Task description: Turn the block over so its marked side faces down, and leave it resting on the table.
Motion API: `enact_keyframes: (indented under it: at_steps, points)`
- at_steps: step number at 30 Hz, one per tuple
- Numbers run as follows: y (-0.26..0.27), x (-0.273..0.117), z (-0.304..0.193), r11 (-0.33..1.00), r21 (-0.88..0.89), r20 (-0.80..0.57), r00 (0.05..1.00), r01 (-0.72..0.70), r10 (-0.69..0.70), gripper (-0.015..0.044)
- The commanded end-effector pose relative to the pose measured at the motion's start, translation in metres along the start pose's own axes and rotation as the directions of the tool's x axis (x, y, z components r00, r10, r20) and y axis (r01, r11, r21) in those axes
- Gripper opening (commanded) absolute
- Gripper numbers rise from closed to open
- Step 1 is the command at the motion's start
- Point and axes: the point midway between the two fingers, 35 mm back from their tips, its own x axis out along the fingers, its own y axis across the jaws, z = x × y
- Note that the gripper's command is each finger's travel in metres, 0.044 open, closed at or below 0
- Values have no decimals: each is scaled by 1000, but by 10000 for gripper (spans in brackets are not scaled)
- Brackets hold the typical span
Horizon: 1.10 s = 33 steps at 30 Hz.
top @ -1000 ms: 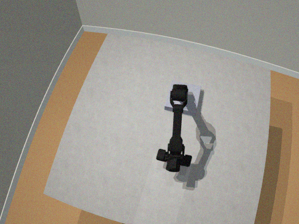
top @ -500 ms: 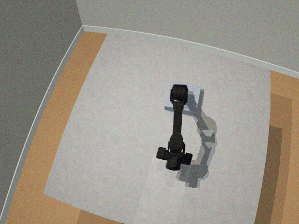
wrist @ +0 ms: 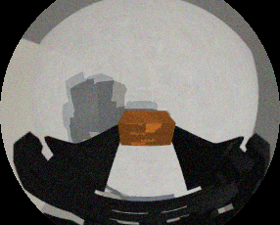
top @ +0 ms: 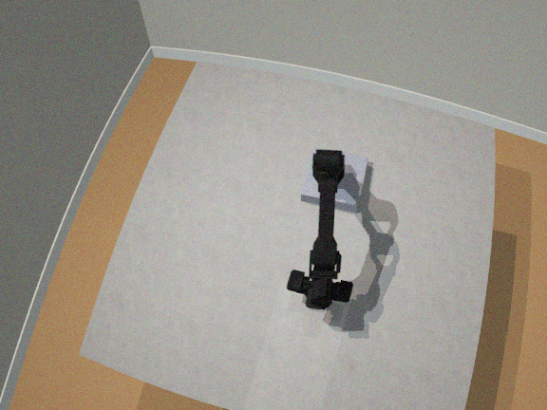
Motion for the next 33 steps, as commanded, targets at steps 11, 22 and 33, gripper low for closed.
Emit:
enact_keyframes:
  at_steps: [11, 22, 33]
  points:
    - [-1, 5, -4, 1000, -7, 191, 981, 8, -6, 0]
    - [-2, 4, -10, 1000, -3, 334, 943, 7, -5, 0]
    - [-1, 9, -10, 1000, -4, 412, 911, 6, -4, 0]
